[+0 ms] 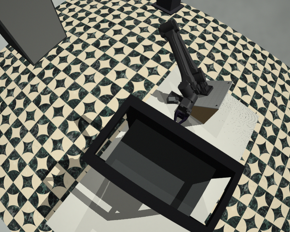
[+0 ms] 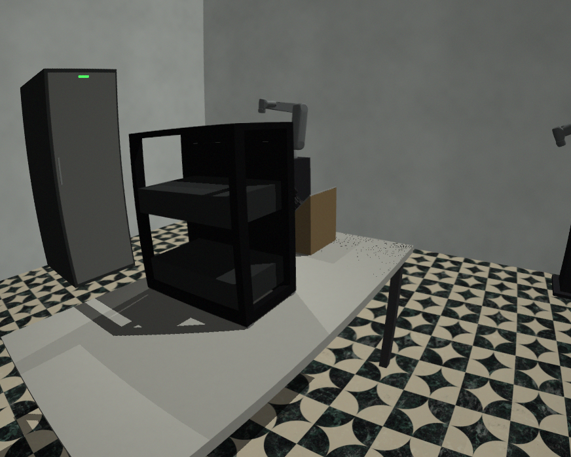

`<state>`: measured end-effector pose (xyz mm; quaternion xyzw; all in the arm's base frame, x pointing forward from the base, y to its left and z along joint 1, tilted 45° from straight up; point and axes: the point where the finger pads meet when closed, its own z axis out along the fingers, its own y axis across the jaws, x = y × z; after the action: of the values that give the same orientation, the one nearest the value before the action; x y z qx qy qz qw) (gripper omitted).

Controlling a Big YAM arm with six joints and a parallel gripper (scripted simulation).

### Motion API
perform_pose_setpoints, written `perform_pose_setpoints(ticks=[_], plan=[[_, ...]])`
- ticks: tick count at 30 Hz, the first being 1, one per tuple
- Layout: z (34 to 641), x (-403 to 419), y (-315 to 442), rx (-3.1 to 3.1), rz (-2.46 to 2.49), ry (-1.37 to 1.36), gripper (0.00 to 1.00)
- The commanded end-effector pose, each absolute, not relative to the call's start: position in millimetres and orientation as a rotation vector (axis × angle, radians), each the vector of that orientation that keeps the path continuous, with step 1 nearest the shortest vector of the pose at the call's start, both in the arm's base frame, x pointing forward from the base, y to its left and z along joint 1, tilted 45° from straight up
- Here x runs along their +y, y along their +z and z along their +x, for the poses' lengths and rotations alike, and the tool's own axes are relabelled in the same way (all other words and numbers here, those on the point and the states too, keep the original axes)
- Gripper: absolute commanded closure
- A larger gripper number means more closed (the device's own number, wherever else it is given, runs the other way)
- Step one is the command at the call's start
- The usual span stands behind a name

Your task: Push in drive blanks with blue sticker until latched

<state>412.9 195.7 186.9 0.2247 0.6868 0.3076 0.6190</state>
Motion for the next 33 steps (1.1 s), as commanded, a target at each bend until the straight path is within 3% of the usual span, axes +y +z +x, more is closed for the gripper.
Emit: perform_pose_setpoints(ticks=[1,33], plan=[[429,212,211,1.534,0.508,0.741,1.00],[457,208,208,1.541,0.518,0.718,1.00]])
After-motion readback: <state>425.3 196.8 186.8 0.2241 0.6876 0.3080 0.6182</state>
